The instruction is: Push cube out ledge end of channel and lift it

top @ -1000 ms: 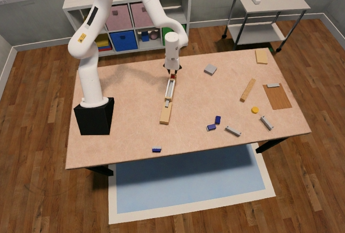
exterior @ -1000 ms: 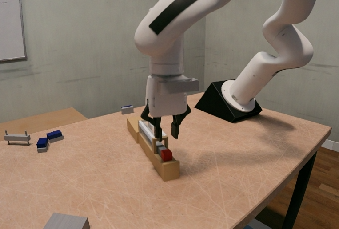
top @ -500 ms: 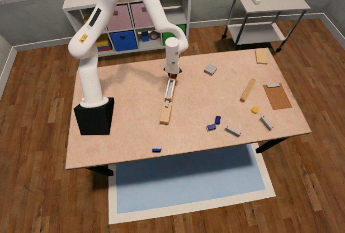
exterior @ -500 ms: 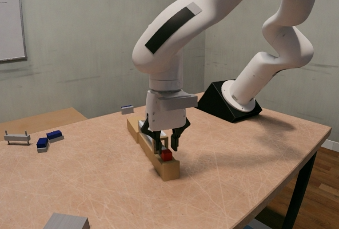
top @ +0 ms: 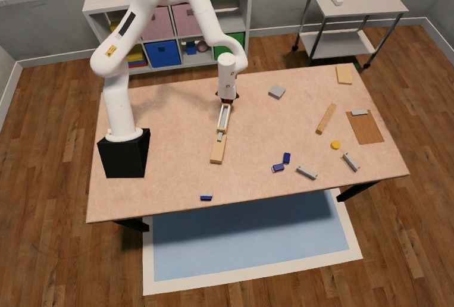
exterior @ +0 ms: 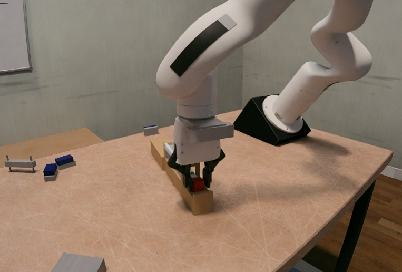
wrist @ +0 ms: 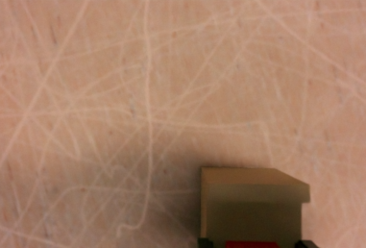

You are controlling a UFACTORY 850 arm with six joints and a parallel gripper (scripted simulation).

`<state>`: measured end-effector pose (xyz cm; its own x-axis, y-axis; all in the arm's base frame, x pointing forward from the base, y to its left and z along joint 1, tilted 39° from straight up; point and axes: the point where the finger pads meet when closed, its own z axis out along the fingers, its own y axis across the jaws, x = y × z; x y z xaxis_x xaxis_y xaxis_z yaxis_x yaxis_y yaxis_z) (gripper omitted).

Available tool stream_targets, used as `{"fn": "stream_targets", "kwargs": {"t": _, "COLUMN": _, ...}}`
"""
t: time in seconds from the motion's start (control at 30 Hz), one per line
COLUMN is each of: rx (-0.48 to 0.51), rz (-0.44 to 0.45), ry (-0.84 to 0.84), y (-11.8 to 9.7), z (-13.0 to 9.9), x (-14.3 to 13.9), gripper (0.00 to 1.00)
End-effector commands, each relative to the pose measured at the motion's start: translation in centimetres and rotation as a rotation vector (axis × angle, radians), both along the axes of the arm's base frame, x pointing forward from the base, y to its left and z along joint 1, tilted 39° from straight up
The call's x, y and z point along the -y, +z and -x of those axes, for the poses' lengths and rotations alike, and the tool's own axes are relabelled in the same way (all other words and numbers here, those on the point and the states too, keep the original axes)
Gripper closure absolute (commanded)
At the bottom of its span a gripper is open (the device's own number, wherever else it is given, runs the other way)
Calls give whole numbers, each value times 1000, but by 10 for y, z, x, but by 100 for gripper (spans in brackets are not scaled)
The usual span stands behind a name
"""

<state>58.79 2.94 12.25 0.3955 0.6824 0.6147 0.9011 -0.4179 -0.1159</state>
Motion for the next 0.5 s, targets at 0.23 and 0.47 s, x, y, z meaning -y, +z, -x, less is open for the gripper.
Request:
{"fn": "stream_targets", "kwargs": {"t": 0.23, "rx": 2, "rz": 0, "ry": -1, "y": 0, "z": -1, "x": 0, "gripper": 56}}
{"fn": "stream_targets", "kwargs": {"t": 0.47, "rx": 2, "rz": 0, "ry": -1, "y": 0, "z": -1, "x": 0, "gripper": 100}}
